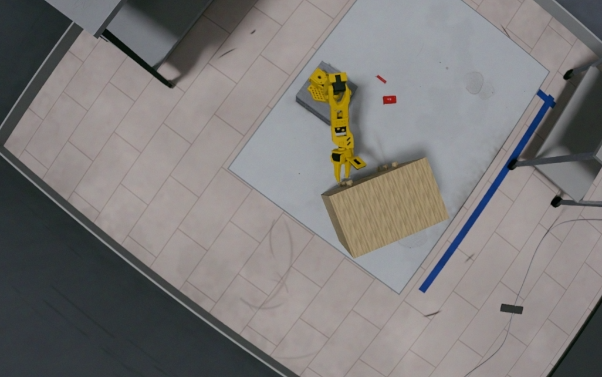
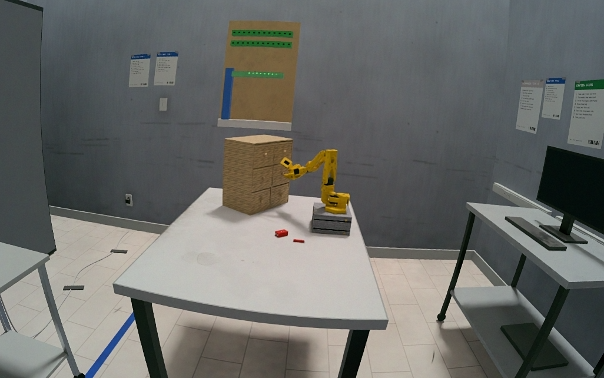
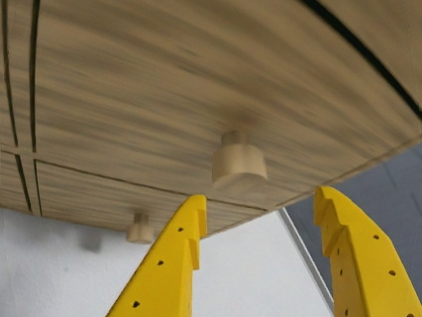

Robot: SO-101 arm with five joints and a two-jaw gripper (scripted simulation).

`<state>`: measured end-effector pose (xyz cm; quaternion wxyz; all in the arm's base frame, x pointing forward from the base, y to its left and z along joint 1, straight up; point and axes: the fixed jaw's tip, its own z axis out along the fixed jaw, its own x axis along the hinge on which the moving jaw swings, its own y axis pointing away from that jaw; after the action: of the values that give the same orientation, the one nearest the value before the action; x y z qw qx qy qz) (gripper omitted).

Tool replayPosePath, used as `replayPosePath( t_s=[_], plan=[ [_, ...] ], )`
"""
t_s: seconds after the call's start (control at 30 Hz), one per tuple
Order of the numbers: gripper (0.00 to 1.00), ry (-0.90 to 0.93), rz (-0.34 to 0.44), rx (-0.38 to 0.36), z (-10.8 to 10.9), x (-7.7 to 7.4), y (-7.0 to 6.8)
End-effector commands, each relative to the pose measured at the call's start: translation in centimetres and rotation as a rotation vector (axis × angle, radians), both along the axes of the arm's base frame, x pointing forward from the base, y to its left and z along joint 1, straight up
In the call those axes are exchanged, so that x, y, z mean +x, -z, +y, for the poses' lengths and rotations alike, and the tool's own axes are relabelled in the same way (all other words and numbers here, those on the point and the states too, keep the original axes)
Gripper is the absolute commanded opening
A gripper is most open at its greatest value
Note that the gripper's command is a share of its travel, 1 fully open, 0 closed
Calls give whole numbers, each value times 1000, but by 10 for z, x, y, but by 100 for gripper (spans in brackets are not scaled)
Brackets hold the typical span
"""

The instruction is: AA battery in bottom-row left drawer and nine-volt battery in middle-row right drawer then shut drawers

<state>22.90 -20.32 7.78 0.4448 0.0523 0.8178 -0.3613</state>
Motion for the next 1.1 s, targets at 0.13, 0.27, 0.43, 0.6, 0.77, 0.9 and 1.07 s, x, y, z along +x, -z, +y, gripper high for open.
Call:
replayPosePath(
  t_s=[0.13, 0.27, 0.43, 0.6, 0.77, 0.9, 1.07],
  plan=[
    [21, -15, 2, -12, -4, 9, 4],
    [21, -15, 2, -12, -4, 9, 4],
    [21, -18, 2, -12, -6, 13, 8],
    [21, -18, 2, -12, -6, 13, 8],
    [21, -18, 2, -12, -6, 13, 8],
    [21, -18, 2, -12, -6, 13, 8],
    [21, -20, 2, -12, -6, 14, 9]
  ],
)
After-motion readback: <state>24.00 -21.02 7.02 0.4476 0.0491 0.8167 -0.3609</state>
